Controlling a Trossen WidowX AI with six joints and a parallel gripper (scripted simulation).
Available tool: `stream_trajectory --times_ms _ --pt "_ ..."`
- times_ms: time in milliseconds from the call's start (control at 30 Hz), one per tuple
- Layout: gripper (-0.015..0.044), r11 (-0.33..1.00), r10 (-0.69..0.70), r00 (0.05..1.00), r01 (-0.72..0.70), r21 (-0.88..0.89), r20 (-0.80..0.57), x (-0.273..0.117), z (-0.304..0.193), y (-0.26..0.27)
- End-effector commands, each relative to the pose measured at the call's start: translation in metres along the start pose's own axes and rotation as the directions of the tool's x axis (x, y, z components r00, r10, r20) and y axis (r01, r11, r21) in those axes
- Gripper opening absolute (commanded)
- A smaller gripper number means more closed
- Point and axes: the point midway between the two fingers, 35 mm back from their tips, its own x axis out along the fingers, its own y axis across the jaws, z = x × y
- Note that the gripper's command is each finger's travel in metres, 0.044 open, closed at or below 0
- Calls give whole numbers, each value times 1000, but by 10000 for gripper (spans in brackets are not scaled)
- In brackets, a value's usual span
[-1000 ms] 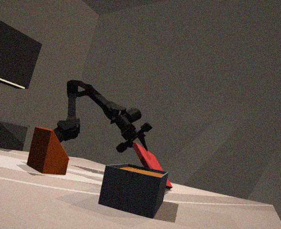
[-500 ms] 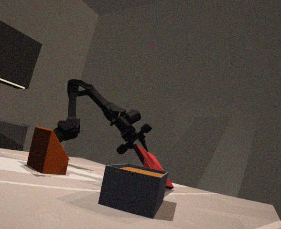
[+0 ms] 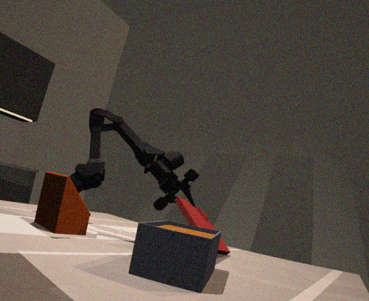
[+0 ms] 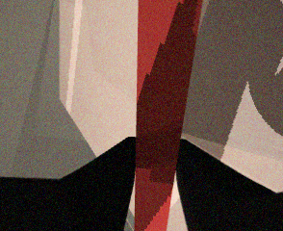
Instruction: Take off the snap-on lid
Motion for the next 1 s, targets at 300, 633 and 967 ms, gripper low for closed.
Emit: stream_trajectory --times_ms 300,633,967 --pt "0 999 -38 999 38 -1 5 10 3 -19" --pt "0 999 -38 999 38 0 4 15 3 -25" --pt "0 999 -38 999 38 0 4 20 3 -32"
